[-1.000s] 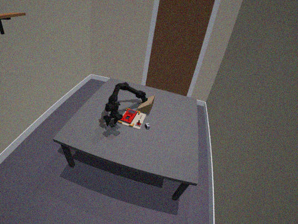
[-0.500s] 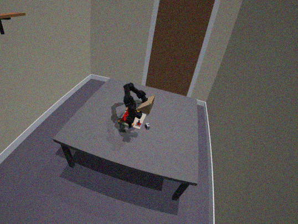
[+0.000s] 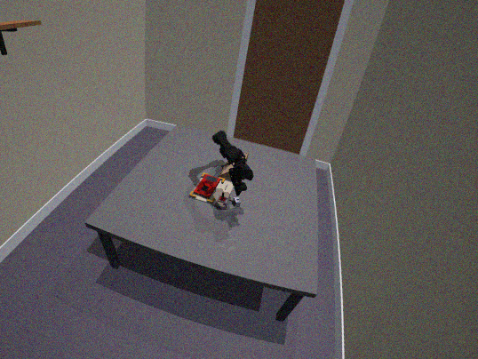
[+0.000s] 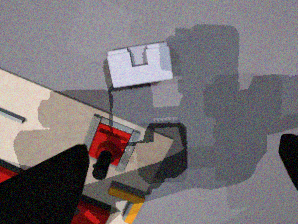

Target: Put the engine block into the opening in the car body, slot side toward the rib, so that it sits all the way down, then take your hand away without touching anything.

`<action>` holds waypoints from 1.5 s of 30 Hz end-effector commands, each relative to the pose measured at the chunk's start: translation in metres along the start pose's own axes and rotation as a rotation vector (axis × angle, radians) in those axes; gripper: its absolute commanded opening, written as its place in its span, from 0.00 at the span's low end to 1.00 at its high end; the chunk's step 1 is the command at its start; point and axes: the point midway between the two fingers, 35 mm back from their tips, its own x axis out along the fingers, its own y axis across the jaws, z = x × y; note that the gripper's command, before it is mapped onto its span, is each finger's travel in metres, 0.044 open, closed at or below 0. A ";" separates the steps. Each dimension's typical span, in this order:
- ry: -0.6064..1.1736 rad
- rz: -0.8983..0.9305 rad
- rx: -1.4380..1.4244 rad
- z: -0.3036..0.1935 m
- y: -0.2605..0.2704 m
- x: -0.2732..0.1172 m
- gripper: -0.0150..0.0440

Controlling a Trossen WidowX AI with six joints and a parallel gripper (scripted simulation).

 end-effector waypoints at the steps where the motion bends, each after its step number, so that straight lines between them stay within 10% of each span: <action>1: 0.019 0.052 -0.087 0.027 0.015 -0.004 1.00; 45: 0.023 0.053 -0.086 0.025 0.024 0.108 1.00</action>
